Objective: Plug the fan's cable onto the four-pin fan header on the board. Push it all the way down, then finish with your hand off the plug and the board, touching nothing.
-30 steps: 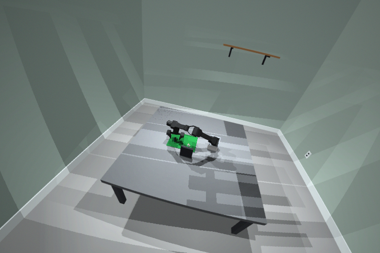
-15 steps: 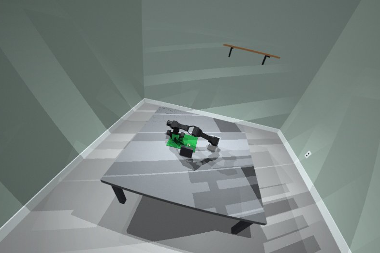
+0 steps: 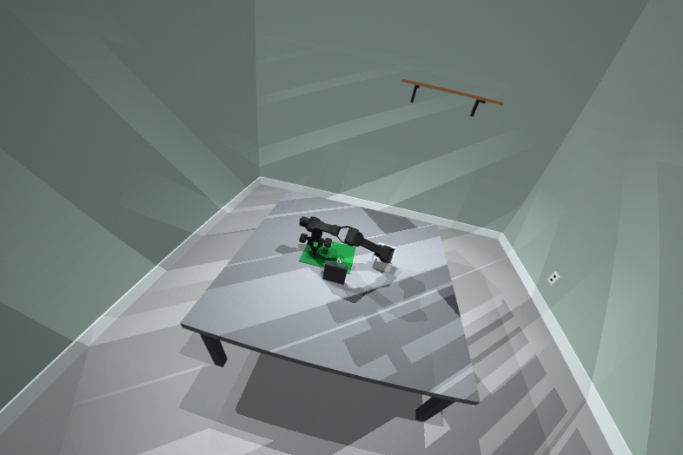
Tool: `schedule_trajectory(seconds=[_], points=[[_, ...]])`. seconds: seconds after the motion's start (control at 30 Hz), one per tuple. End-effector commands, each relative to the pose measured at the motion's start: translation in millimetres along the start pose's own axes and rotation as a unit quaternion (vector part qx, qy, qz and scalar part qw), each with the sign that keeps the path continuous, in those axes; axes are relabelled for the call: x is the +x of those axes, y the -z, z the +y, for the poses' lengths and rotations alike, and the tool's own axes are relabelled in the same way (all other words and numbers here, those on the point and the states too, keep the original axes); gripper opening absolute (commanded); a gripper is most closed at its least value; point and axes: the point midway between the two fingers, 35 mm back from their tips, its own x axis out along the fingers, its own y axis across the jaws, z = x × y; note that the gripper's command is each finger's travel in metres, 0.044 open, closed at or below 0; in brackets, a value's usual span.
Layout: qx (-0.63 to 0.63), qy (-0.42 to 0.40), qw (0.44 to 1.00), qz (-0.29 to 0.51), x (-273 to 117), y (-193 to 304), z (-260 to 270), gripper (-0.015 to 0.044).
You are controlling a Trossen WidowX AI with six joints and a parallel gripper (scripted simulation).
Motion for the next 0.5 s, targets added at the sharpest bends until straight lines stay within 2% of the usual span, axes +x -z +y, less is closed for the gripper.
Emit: schedule_trajectory(seconds=[0.0, 0.1, 0.3, 0.47], points=[[0.0, 0.001, 1.0, 0.0, -11, 0, 1, 0.0], [0.003, 0.002, 1.0, 0.001, -47, -1, 0, 0.0], [0.001, 0.003, 1.0, 0.001, -49, -1, -1, 0.0], [-0.07, 0.003, 0.998, 0.002, -54, 8, -30, 0.0]])
